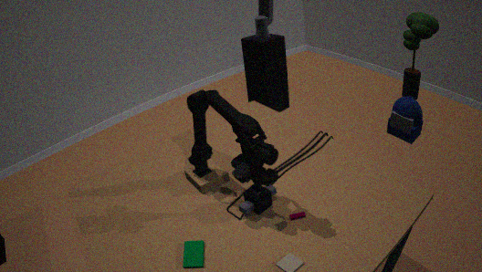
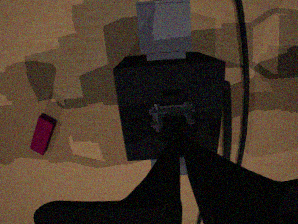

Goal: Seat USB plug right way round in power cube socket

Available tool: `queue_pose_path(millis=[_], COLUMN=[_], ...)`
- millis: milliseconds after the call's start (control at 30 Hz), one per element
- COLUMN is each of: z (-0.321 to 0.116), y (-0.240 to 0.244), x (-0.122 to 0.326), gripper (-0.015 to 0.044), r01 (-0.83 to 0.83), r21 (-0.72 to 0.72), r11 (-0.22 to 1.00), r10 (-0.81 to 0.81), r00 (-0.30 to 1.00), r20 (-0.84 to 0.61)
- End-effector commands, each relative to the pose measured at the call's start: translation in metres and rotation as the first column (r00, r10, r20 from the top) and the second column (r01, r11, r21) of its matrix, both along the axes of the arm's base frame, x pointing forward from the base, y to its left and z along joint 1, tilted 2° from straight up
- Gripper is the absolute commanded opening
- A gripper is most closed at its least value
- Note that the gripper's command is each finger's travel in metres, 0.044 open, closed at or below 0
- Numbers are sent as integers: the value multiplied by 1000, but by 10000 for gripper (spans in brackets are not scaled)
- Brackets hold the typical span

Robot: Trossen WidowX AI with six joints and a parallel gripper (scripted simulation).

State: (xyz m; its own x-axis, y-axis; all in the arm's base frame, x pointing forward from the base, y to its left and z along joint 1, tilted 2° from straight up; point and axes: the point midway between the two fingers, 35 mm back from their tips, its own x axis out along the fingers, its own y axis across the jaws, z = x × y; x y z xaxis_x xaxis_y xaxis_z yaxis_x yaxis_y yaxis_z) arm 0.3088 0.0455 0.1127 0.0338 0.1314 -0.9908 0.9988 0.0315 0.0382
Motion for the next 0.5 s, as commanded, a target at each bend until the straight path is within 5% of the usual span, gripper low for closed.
queue_pose_path(millis=[0, 467], z=[-1, -2], y=[0, 0], x=[0, 0], gripper=[0, 0], r01=[-3, -3], r21=[2, 2], r11=[1000, 1000], r10=[3, 3], r00=[1000, 1000], r20=[2, 2])
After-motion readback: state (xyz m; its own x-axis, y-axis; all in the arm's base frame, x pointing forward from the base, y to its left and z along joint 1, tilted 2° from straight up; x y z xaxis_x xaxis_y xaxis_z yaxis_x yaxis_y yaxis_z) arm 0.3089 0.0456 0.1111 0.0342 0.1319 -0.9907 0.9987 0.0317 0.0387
